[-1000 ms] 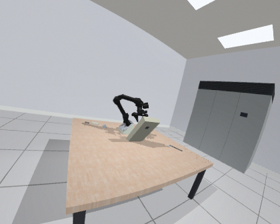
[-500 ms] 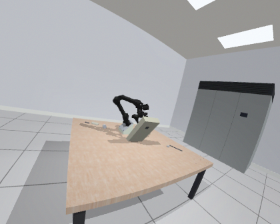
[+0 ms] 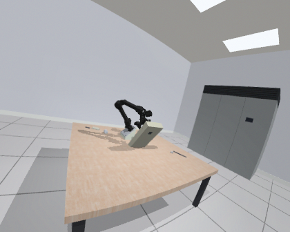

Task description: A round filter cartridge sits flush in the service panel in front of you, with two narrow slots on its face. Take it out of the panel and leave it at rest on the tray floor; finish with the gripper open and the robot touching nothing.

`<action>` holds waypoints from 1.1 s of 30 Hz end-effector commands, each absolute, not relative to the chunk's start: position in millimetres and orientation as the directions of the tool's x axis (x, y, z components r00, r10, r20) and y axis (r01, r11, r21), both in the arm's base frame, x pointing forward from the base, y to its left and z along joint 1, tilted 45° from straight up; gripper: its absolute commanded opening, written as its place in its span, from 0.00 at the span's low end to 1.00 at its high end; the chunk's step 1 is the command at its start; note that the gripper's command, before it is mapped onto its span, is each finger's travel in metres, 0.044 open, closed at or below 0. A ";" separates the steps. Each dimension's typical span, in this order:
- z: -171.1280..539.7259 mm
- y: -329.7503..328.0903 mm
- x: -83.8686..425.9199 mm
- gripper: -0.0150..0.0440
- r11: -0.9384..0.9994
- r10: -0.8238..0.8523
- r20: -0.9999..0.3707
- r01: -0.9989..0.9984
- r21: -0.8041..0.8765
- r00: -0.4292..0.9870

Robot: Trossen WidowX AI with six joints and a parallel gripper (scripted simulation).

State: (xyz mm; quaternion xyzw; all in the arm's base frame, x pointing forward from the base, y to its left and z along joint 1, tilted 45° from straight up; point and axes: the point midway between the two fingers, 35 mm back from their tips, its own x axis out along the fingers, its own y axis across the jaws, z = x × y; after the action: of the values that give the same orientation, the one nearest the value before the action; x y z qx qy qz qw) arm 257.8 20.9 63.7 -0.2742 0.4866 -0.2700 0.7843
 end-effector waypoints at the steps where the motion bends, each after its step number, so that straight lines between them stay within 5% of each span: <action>1: 60.5 15.7 257.8 0.77 0.697 -0.695 -0.610 0.151 -0.701 0.380; 14: 61.6 17.6 258.8 0.58 0.703 -0.692 -0.614 0.158 -0.694 0.380; 21: 66.8 21.5 264.8 0.27 0.702 -0.692 -0.613 0.157 -0.695 0.380; 33: 92.5 51.2 268.2 0.25 0.707 -0.687 -0.620 0.150 -0.691 0.379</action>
State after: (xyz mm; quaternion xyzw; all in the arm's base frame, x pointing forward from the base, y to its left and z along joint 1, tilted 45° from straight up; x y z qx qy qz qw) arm 267.5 38.3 84.8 -0.2794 0.4925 -0.2706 0.7786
